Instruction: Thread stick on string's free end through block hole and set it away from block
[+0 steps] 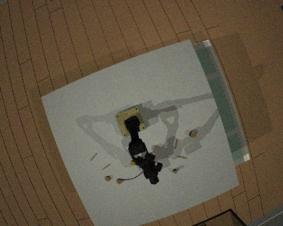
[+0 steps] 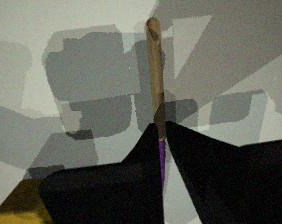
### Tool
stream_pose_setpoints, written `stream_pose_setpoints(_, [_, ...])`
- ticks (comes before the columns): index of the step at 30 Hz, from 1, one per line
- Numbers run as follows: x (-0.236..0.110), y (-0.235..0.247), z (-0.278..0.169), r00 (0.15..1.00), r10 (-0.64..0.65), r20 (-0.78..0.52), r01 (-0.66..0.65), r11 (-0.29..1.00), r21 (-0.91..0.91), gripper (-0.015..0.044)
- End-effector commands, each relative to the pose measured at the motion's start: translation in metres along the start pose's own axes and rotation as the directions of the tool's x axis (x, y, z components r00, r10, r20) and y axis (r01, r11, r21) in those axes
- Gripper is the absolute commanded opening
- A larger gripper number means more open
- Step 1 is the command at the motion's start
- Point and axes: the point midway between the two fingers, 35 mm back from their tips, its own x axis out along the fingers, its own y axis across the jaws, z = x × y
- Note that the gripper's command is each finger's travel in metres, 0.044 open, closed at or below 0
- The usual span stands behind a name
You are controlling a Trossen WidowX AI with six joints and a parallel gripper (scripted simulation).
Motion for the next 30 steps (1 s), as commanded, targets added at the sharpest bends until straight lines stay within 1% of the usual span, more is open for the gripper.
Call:
stream_pose_setpoints(1, [-0.004, 0.0, -0.001, 1.0, 0.0, -0.001, 0.0, 1.0, 0.0, 0.0])
stream_pose_setpoints(30, [-0.042, -0.001, -0.001, 1.0, 0.0, 0.0, 0.0, 1.0, 0.0, 0.0])
